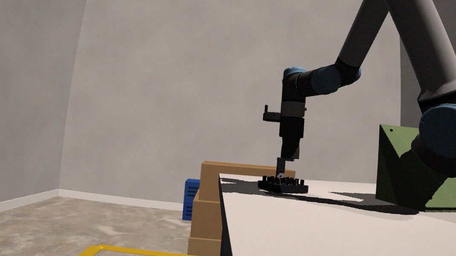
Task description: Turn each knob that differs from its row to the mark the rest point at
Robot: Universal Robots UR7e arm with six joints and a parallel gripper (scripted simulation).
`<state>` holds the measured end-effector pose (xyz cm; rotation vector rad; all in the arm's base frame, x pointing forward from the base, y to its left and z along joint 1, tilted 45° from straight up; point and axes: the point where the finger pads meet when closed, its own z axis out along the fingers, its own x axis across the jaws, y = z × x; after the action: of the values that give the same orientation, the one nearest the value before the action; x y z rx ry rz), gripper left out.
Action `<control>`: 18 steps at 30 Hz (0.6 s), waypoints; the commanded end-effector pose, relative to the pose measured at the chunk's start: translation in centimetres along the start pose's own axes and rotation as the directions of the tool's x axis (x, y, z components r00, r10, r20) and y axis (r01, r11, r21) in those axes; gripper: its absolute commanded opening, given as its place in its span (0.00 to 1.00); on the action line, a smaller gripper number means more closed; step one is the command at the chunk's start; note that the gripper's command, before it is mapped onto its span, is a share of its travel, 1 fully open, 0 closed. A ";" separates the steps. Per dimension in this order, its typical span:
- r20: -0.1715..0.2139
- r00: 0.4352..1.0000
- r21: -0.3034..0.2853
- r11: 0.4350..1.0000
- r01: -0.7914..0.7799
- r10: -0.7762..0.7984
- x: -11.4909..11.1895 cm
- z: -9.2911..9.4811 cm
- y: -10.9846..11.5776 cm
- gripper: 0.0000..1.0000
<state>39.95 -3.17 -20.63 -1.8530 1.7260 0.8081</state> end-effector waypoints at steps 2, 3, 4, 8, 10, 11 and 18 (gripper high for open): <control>0.004 1.000 -0.002 1.000 0.024 -0.024 0.0 0.1 0.0 0.30; 0.004 1.000 -0.002 1.000 0.025 -0.025 0.0 0.1 0.1 0.30; 0.004 1.000 -0.002 1.000 0.026 -0.026 0.0 0.1 0.1 0.30; 0.004 1.000 -0.002 1.000 0.027 -0.027 -0.1 0.1 0.1 0.30; 0.004 1.000 -0.002 1.000 0.027 -0.027 -0.1 0.1 0.1 0.30; 0.004 1.000 -0.002 1.000 0.027 -0.027 -0.1 0.1 0.1 0.30; 0.004 1.000 -0.002 1.000 0.026 -0.026 -0.1 0.1 0.1 0.30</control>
<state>39.95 -3.17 -20.62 -1.8725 1.6975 0.7974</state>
